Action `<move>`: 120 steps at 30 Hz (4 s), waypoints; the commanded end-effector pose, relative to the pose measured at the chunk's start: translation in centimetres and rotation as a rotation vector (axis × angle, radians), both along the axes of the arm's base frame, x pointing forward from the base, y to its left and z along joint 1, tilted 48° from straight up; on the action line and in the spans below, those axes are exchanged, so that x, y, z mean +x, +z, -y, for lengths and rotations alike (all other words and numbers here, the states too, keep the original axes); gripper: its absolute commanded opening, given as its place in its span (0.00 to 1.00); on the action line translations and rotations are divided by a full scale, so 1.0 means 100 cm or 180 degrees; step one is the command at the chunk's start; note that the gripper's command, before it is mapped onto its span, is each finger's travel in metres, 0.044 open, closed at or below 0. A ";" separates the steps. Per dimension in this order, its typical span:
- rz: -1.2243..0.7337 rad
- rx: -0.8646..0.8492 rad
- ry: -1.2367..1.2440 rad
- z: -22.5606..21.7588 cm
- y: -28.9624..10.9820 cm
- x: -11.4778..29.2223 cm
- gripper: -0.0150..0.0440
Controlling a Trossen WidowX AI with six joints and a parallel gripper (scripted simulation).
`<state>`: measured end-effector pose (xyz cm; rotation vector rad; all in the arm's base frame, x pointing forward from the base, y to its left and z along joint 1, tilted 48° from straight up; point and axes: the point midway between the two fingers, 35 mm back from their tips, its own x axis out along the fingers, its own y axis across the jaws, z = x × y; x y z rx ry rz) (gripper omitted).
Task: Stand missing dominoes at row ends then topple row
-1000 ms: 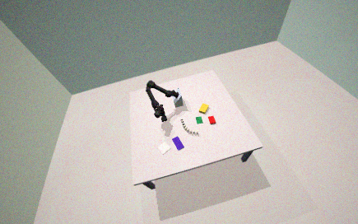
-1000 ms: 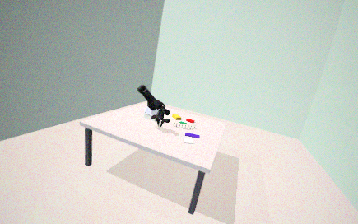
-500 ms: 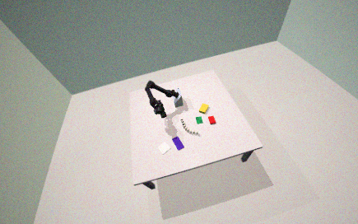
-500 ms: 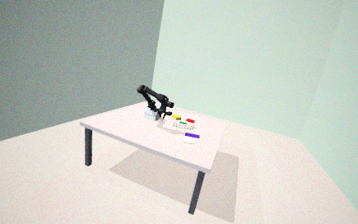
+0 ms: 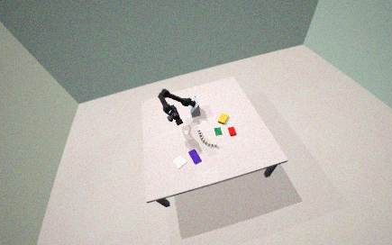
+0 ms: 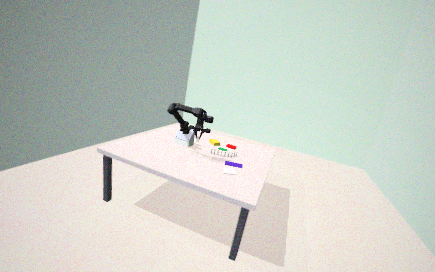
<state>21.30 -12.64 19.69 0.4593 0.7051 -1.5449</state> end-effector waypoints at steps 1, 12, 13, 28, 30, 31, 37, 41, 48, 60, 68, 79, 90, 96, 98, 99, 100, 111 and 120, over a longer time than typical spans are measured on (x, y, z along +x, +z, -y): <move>-0.0952 0.0219 0.0928 -0.033 -0.038 0.032 0.44; -0.3279 0.0503 0.2965 -0.109 -0.129 0.059 0.44; -0.3322 0.0506 0.3000 -0.111 -0.131 0.059 0.44; -0.3314 0.0516 0.3011 -0.101 -0.141 0.061 0.44; -0.3308 0.0521 0.3019 -0.093 -0.150 0.062 0.44; -0.3305 0.0523 0.3022 -0.089 -0.154 0.062 0.44; -0.3298 0.0525 0.3030 -0.064 -0.177 0.060 0.44; -0.3301 0.0518 0.3026 -0.048 -0.191 0.057 0.44; -0.3323 0.0495 0.2998 -0.019 -0.213 0.047 0.44; -0.3330 0.0489 0.2989 -0.013 -0.217 0.044 0.44; -0.3330 0.0489 0.2989 -0.013 -0.217 0.044 0.61; -0.3330 0.0489 0.2989 -0.013 -0.217 0.044 1.00; -0.3288 0.0517 0.3016 -0.107 -0.135 0.062 1.00; -0.3294 0.0509 0.2999 -0.111 -0.131 0.061 1.00; -0.3294 0.0509 0.2999 -0.111 -0.131 0.061 1.00; -0.3294 0.0509 0.2999 -0.111 -0.131 0.061 1.00; -0.3294 0.0509 0.2999 -0.111 -0.131 0.061 1.00; -0.0986 0.0173 0.0880 -0.084 -0.158 0.032 0.51; 0.0351 -0.0042 -0.0343 -0.069 -0.171 0.013 0.25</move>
